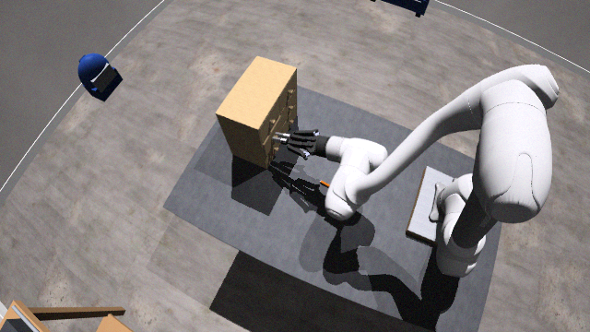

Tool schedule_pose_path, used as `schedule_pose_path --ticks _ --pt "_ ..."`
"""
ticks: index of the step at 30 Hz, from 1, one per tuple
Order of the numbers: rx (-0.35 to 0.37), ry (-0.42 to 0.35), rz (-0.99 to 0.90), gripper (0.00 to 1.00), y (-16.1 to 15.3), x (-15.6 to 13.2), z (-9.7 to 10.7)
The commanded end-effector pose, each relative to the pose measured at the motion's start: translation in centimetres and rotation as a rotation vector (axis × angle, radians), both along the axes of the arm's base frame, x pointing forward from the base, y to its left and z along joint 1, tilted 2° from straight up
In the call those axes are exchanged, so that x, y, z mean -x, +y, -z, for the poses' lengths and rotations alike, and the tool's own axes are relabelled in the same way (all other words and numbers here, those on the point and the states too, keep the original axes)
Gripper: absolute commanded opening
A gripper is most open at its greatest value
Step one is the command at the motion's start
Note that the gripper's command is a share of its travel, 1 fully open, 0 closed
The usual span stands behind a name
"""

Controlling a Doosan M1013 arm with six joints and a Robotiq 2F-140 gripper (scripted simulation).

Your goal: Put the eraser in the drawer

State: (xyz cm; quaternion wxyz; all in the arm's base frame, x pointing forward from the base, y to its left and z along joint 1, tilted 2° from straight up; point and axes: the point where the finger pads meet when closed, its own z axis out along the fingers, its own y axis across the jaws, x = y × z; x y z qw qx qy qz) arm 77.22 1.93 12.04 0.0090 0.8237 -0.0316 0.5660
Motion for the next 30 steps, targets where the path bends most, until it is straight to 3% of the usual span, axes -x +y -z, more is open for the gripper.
schedule_pose_path --ticks 1,30 --pt "0.000 0.000 0.000 0.08 0.0 0.3 0.0" --pt "0.000 0.000 0.000 0.08 0.2 3.6 -0.1"
